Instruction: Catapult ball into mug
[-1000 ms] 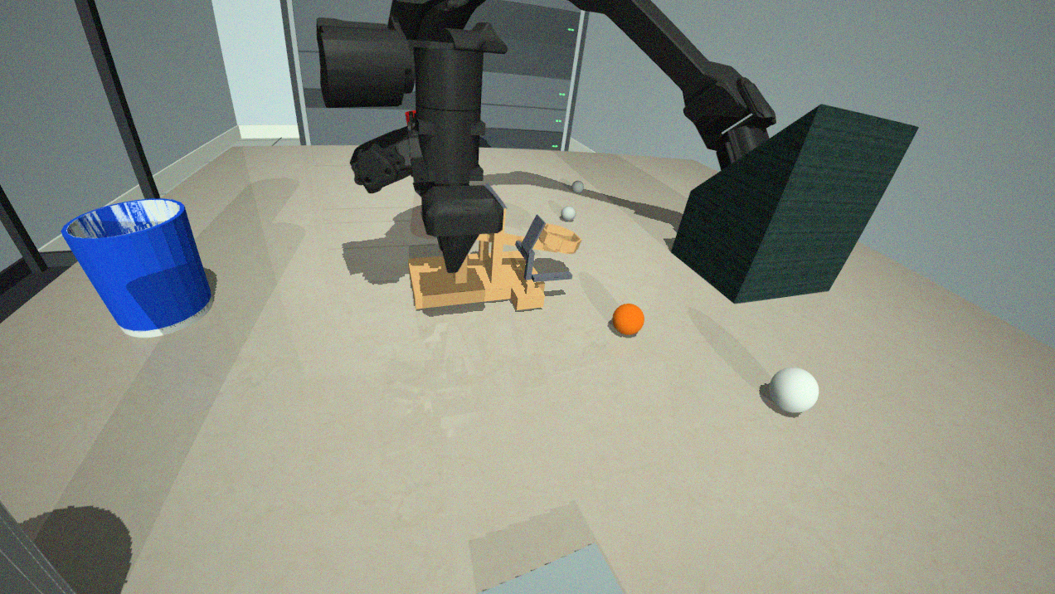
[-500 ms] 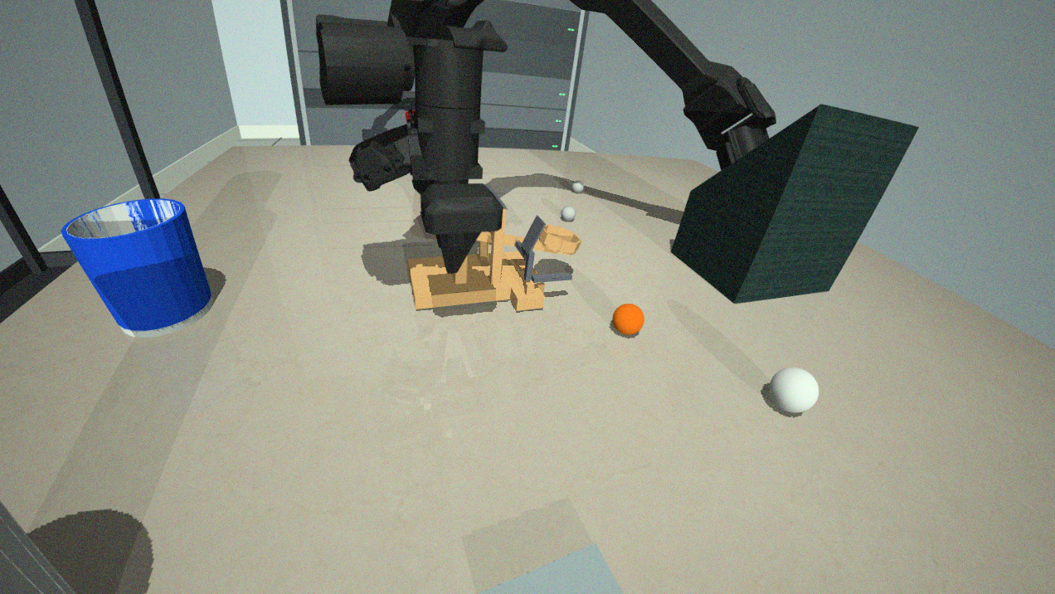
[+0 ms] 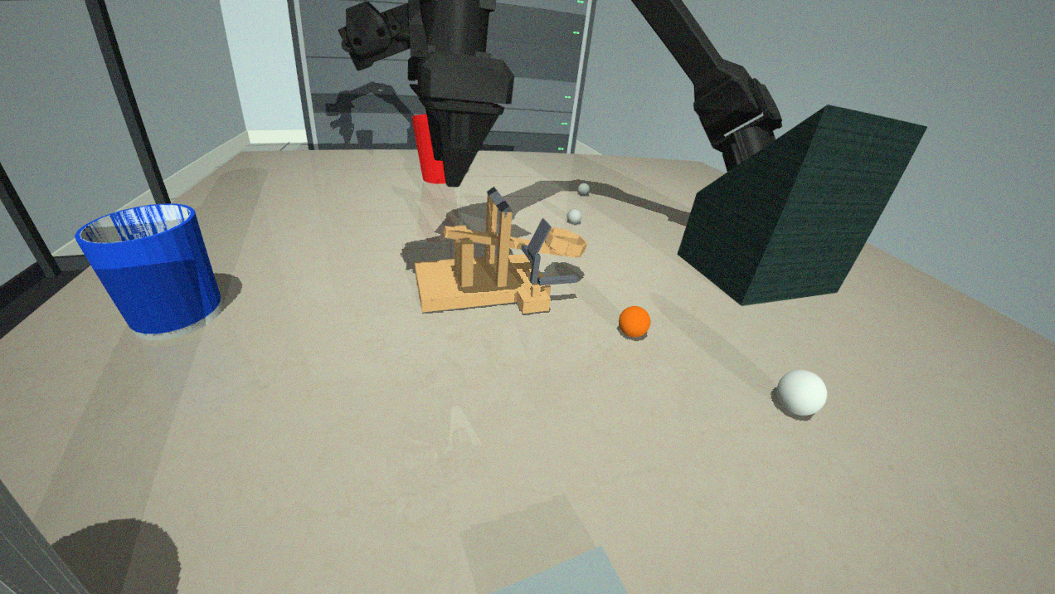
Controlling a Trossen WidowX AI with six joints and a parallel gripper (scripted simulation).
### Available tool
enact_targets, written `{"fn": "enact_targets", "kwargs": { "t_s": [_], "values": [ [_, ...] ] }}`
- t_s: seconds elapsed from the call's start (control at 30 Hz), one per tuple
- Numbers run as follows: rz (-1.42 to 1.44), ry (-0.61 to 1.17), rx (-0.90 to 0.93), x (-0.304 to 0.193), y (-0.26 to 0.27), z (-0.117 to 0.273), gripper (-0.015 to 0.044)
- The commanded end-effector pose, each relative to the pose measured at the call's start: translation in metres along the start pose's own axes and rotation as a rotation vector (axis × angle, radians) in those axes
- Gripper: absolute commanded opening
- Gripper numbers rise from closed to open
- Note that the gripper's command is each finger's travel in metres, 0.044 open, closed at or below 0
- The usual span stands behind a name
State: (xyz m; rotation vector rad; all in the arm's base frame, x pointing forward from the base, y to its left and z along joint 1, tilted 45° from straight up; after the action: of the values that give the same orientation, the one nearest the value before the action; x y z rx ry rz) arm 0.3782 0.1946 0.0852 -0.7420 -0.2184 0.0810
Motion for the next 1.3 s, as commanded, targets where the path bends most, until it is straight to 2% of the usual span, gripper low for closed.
{"fn": "enact_targets", "kwargs": {
  "t_s": [0.0,0.17,0.23,0.27,0.4,0.43,0.67,0.87,1.27],
  "values": [
    [0.005,0.031,-0.014,0.000,-0.002,-0.012,0.0440],
    [0.001,0.005,0.000,0.002,0.001,0.044,0.0440],
    [0.001,0.001,0.002,0.002,0.001,0.053,0.0440],
    [0.007,0.026,-0.013,0.001,0.001,0.024,0.0414],
    [-0.002,0.029,-0.009,-0.027,0.028,0.009,0.0309],
    [-0.004,0.030,-0.008,-0.036,0.036,0.004,0.0300],
    [-0.024,0.037,-0.007,-0.112,0.071,-0.032,0.0300],
    [-0.041,0.044,-0.015,-0.182,0.077,-0.061,0.0300],
    [-0.044,0.044,-0.017,-0.189,0.078,-0.080,0.0300]
  ]
}}
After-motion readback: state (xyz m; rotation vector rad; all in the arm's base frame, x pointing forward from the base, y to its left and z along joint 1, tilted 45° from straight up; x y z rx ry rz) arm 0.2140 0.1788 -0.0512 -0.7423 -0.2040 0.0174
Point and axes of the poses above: the point midway between the two fingers, 35 mm back from their tips, its own z axis back along the fingers, its own y axis across the jaws, x = y × z, the point moved 9 cm from there along z, back along the fingers, and after that the axes turned 10 degrees about -z, right-handed, at the moved point
